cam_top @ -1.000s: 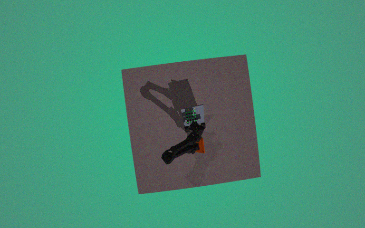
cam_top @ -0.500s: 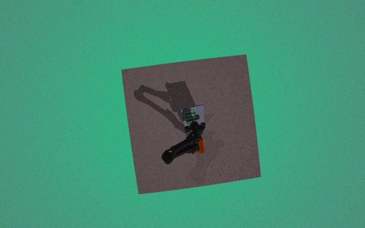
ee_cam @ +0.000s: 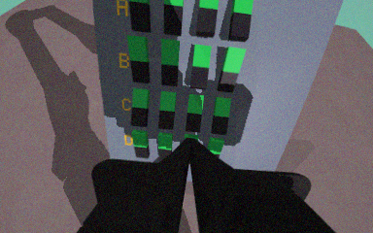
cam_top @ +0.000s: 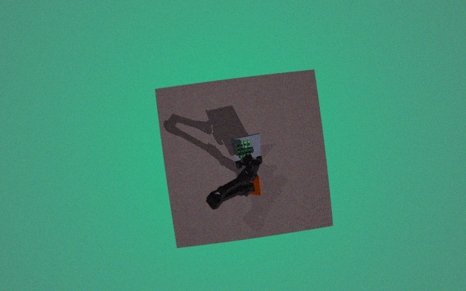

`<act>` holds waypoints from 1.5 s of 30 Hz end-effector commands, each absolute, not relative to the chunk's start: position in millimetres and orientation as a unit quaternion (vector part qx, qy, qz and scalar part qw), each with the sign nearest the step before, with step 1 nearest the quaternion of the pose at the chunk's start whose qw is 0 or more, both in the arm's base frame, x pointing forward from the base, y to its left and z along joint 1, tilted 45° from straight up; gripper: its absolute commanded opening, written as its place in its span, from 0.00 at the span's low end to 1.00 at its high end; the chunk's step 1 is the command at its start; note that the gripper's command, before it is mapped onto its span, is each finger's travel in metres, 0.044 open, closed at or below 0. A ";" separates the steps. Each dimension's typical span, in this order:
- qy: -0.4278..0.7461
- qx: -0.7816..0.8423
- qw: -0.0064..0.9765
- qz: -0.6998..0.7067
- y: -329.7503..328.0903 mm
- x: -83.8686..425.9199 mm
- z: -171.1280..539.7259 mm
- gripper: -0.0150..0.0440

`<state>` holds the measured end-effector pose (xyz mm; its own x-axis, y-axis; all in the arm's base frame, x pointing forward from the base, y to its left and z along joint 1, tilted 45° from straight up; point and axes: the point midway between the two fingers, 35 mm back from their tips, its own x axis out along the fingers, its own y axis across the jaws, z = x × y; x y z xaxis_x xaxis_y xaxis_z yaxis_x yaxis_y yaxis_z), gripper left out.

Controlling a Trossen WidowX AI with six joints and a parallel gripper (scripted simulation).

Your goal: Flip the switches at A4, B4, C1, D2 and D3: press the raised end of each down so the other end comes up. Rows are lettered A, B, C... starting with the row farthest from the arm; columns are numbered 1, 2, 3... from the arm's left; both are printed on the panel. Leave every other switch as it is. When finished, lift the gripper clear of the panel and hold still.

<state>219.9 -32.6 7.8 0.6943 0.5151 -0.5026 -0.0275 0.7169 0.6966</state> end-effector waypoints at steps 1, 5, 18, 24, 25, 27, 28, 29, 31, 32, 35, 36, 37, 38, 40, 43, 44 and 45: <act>0.360 0.343 0.853 0.156 -31.9 219.3 6.2 0.25; 0.360 0.343 0.853 0.156 -31.6 219.6 6.0 0.25; 0.364 0.338 0.855 0.148 -54.1 193.8 16.4 0.25; 0.351 0.344 0.858 0.150 -64.2 172.8 36.5 0.25; 0.351 0.344 0.858 0.150 -64.2 172.8 36.5 0.25; 0.351 0.344 0.858 0.150 -64.2 172.8 36.5 0.25; 0.351 0.344 0.858 0.150 -65.2 174.0 37.8 0.25; 0.351 0.344 0.858 0.150 -68.2 177.8 42.0 0.25; 0.352 0.344 0.858 0.150 -77.7 192.3 59.6 0.25; 0.351 0.344 0.858 0.150 -80.8 198.8 68.2 0.25; 0.350 0.345 0.858 0.151 -82.9 203.9 75.3 0.25; 0.350 0.345 0.858 0.151 -82.9 203.9 75.3 0.25; 0.350 0.345 0.858 0.151 -82.9 203.9 75.3 0.25; 0.350 0.345 0.858 0.151 -82.9 203.9 75.3 0.25; 0.350 0.345 0.858 0.151 -82.9 203.9 75.3 0.25; 0.350 0.345 0.858 0.151 -82.9 203.9 75.3 0.25; 0.350 0.345 0.858 0.151 -82.9 203.9 75.3 0.25; 0.350 0.345 0.858 0.151 -82.9 203.9 75.3 0.25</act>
